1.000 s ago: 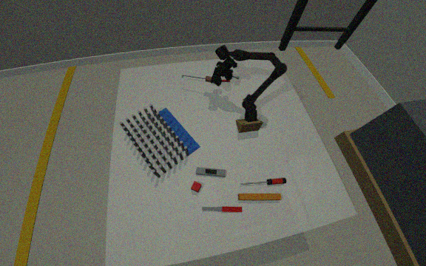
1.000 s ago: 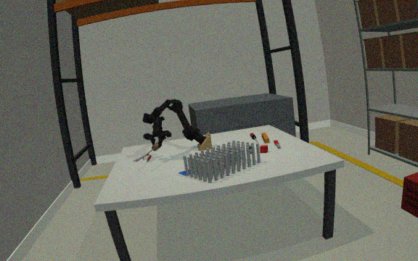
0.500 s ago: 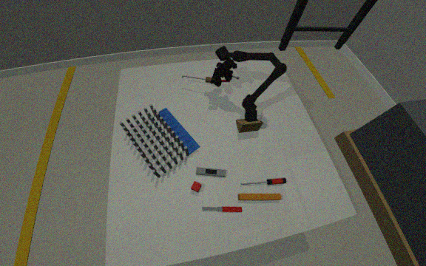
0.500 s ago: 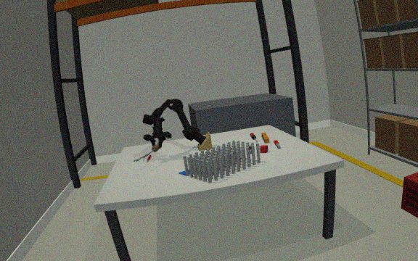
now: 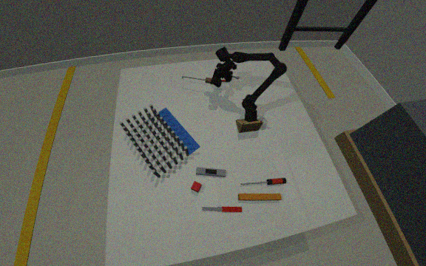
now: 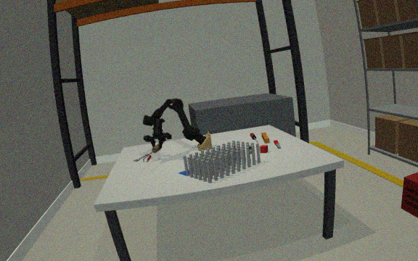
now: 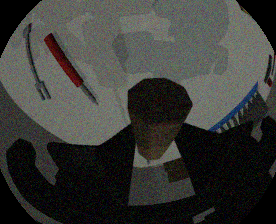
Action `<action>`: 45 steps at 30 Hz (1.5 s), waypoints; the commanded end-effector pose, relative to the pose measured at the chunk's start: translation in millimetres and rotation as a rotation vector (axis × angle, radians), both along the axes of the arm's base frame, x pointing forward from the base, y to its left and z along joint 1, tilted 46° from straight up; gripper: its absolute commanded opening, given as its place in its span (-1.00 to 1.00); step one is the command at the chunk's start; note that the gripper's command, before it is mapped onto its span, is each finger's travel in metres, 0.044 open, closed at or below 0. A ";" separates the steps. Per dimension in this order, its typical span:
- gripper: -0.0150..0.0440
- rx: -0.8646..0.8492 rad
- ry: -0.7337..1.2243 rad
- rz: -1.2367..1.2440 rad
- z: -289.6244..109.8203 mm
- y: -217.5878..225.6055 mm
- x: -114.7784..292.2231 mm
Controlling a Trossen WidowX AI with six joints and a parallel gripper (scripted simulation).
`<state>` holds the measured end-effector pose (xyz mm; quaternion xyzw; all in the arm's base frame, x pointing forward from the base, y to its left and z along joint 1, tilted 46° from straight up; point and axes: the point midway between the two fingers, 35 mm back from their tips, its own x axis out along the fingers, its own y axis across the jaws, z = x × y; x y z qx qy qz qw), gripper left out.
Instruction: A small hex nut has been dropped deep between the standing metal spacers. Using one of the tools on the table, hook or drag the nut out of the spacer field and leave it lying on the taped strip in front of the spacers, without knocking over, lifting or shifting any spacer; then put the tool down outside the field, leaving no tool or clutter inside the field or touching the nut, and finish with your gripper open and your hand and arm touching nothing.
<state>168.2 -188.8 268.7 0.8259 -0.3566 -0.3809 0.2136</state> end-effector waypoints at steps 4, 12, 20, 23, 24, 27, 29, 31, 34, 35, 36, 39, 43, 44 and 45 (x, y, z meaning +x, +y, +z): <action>-0.49 -0.003 -0.003 0.007 -1.5 -2.0 0.3; -0.49 -0.005 -0.003 0.007 -3.7 -4.7 -0.3; -0.49 -0.007 -0.004 0.008 -5.9 -7.5 -0.9; -0.49 -0.007 -0.005 0.008 -6.7 -8.5 -1.2; -0.49 -0.008 -0.005 0.008 -6.9 -8.9 -1.3; -0.49 -0.009 -0.005 0.008 -7.7 -9.9 -1.6; -0.49 -0.009 -0.005 0.008 -8.3 -10.6 -1.8; -0.49 -0.010 -0.006 0.008 -8.8 -11.3 -2.0; -0.49 -0.011 -0.006 0.009 -9.6 -12.3 -2.3; -0.49 -0.011 -0.006 0.009 -9.9 -12.7 -2.4; -0.49 -0.011 -0.006 0.009 -10.1 -13.0 -2.5; -0.49 -0.012 -0.007 0.009 -10.9 -14.1 -2.9; -0.49 -0.014 -0.007 0.009 -12.0 -15.4 -3.4; -0.49 -0.014 -0.007 0.009 -12.3 -15.8 -3.5; -0.49 -0.014 -0.007 0.009 -12.5 -16.1 -3.6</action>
